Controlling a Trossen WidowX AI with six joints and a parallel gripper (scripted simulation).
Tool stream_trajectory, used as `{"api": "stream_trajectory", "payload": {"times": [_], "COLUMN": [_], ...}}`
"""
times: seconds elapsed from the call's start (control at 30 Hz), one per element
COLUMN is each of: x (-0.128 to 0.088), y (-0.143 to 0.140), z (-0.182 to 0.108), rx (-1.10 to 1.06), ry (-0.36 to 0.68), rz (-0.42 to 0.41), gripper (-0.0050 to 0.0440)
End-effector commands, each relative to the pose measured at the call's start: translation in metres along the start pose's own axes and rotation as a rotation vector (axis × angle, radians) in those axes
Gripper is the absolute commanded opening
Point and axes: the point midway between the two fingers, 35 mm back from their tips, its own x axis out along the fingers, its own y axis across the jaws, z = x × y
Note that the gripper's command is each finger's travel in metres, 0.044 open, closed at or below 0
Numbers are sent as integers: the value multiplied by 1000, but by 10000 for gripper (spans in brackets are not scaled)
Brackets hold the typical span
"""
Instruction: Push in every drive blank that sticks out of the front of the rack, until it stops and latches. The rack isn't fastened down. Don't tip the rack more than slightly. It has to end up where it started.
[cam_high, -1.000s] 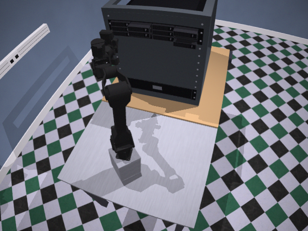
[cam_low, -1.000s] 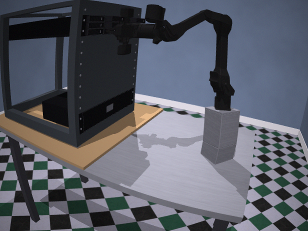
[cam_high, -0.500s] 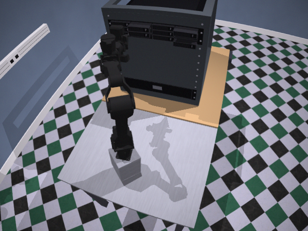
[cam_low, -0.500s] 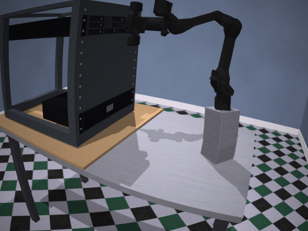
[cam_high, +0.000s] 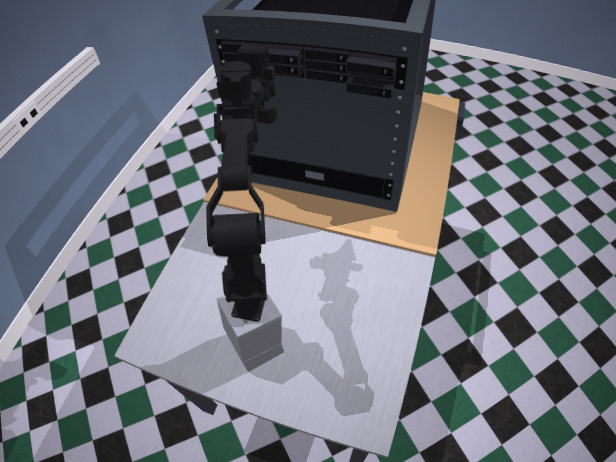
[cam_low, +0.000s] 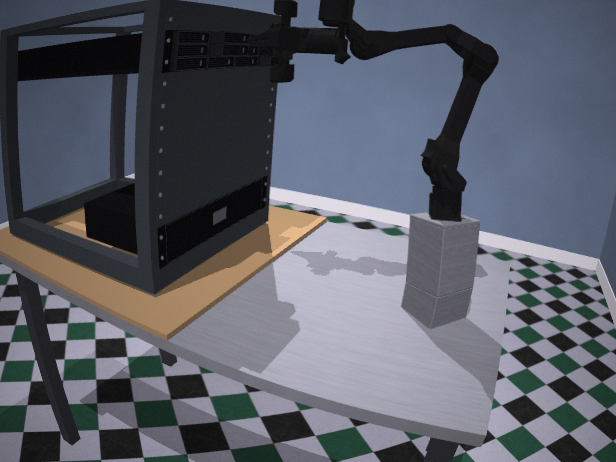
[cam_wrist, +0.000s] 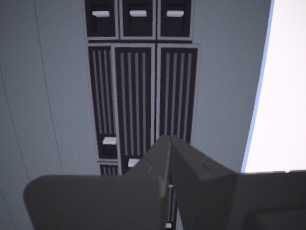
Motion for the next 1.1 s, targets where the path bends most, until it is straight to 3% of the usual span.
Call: {"api": "stream_trajectory", "payload": {"times": [0.0,0.23,1.07], "x": [1,14,19], "y": [-15,-15,-19], "z": [-5,-5,-3], "rx": [16,16,16], "ry": [-3,-3,-3], "rz": [-26,-26,-26], "gripper": [-50,-50,-50]}}
